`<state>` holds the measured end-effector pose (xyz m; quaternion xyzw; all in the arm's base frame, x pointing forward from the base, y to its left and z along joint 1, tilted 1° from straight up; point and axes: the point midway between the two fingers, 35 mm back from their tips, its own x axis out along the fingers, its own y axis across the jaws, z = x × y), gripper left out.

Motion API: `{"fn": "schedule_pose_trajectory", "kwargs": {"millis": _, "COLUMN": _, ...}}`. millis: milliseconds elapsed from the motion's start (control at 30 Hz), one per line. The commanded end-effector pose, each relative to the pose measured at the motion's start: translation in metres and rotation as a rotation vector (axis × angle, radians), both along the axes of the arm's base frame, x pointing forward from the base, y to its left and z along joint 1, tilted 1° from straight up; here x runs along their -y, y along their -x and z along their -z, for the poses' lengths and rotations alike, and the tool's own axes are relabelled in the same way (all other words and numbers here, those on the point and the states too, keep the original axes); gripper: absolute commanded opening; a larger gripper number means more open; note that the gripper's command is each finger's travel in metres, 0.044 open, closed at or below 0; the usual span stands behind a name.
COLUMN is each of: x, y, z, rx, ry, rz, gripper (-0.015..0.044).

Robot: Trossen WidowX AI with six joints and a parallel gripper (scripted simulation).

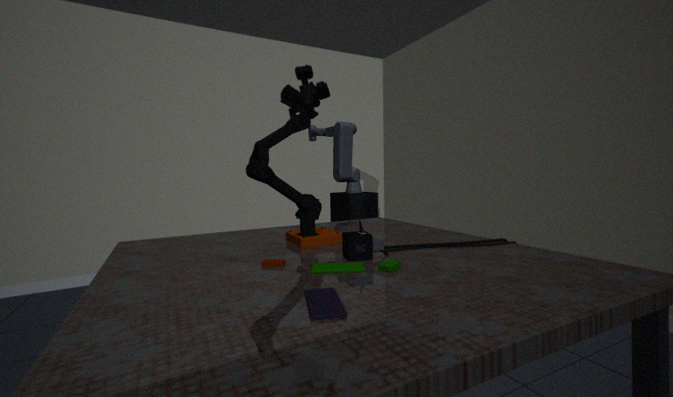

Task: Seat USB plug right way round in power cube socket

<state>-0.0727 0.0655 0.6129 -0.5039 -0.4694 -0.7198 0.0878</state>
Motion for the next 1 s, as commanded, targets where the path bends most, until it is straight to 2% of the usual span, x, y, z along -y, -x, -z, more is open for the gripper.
{"fn": "schedule_pose_trajectory", "kwargs": {"millis": 0, "x": -0.005, "y": -0.001, "z": 0.001, "rx": -0.003, "ry": 0.012, "rz": 0.012, "gripper": 0.0426}}
{"fn": "schedule_pose_trajectory", "kwargs": {"millis": 133, "x": -0.072, "y": -0.020, "z": 0.019, "rx": 0.023, "ry": 0.142, "rz": 0.275, "gripper": 0.0440}}
{"fn": "schedule_pose_trajectory", "kwargs": {"millis": 433, "x": -0.184, "y": -0.102, "z": 0.081, "rx": 0.346, "ry": 0.395, "rz": 0.960, "gripper": 0.0440}}
{"fn": "schedule_pose_trajectory", "kwargs": {"millis": 700, "x": -0.221, "y": -0.182, "z": 0.142, "rx": 0.675, "ry": 0.633, "rz": 1.316, "gripper": 0.0440}}
{"fn": "schedule_pose_trajectory", "kwargs": {"millis": 967, "x": -0.221, "y": -0.263, "z": 0.215, "rx": 1.087, "ry": 0.928, "rz": 1.493, "gripper": 0.0440}}
